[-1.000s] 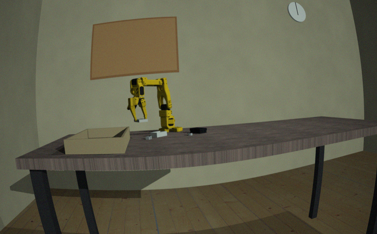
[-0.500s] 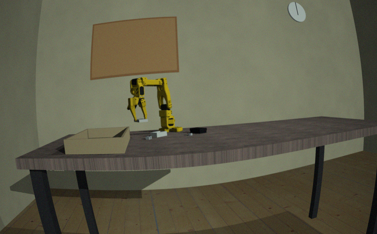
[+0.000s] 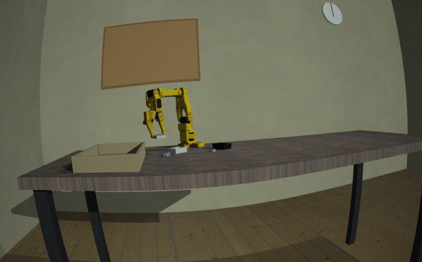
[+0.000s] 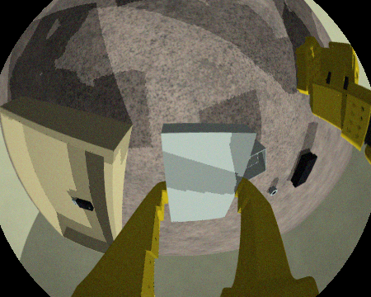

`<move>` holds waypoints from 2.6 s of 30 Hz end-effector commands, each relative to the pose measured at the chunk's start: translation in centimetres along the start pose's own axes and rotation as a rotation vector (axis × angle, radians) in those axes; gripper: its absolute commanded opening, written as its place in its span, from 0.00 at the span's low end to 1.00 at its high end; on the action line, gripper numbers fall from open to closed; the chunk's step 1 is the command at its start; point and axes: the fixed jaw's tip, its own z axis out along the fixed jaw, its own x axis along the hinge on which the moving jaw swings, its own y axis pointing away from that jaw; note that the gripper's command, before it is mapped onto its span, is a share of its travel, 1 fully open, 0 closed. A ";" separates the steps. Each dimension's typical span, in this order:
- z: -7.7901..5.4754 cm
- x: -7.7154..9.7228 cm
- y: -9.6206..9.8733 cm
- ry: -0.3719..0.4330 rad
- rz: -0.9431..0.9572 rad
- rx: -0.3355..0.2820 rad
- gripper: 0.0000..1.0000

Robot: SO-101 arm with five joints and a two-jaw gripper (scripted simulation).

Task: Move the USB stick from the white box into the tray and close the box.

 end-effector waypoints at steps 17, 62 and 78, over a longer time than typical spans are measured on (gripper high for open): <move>-0.9 0.0 0.4 0.023 -0.003 -0.054 0.22; -0.8 3.6 -5.3 0.023 -0.003 -0.054 0.22; -0.8 3.6 -5.3 0.023 -0.003 -0.054 0.22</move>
